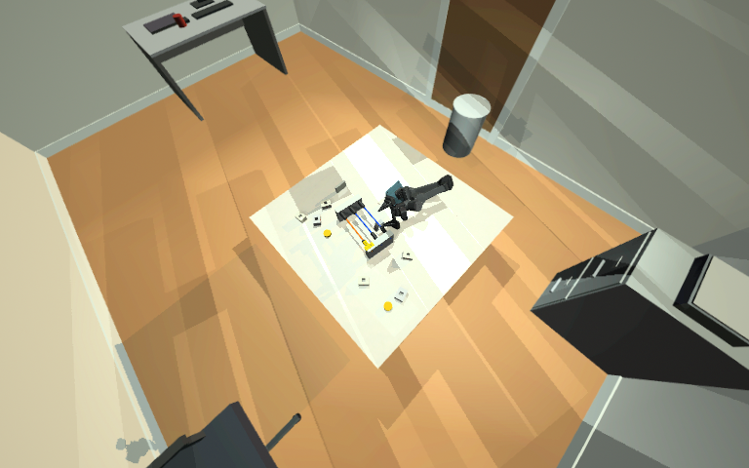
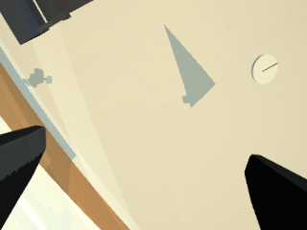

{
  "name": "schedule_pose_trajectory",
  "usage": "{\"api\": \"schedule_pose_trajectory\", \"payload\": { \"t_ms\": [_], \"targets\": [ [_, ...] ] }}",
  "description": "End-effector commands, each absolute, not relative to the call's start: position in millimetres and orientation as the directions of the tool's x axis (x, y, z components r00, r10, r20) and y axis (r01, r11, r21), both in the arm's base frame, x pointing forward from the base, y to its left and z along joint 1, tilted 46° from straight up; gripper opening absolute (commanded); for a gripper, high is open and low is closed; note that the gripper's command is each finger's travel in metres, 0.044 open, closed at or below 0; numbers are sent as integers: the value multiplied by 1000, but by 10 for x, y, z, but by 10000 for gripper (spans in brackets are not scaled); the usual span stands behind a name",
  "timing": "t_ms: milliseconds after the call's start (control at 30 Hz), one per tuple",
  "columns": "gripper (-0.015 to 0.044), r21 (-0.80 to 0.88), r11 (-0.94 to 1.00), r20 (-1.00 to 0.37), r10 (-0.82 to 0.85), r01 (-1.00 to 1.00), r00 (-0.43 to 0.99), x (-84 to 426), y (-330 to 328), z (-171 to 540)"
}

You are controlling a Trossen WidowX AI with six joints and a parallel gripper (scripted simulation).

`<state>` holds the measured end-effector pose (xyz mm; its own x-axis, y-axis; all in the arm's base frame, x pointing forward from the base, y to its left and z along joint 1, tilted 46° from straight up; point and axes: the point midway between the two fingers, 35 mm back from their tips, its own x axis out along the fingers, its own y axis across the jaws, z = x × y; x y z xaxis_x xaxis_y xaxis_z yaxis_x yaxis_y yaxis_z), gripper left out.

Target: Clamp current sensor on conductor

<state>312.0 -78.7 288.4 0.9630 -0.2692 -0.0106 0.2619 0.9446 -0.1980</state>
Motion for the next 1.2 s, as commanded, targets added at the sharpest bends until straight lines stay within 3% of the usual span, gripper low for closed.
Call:
{"api": "schedule_pose_trajectory", "payload": {
  "t_ms": [0,367,600,733,867,1067,1167],
  "targets": [
    [440,-25,999,43,-36,37,998,3164,-104,3189],
    [440,-2,1000,39,4,-4,999,3175,1,3216],
    [440,20,987,-354,158,-161,922,3692,-25,2670],
    [440,127,955,-544,292,-267,787,3844,-55,2348],
    [440,312,888,-644,460,-338,611,3899,-92,2108],
    [440,636,705,-582,706,-314,404,3940,-211,1974],
    [440,671,677,-561,730,-303,390,3949,-233,1974]
  ]
}}
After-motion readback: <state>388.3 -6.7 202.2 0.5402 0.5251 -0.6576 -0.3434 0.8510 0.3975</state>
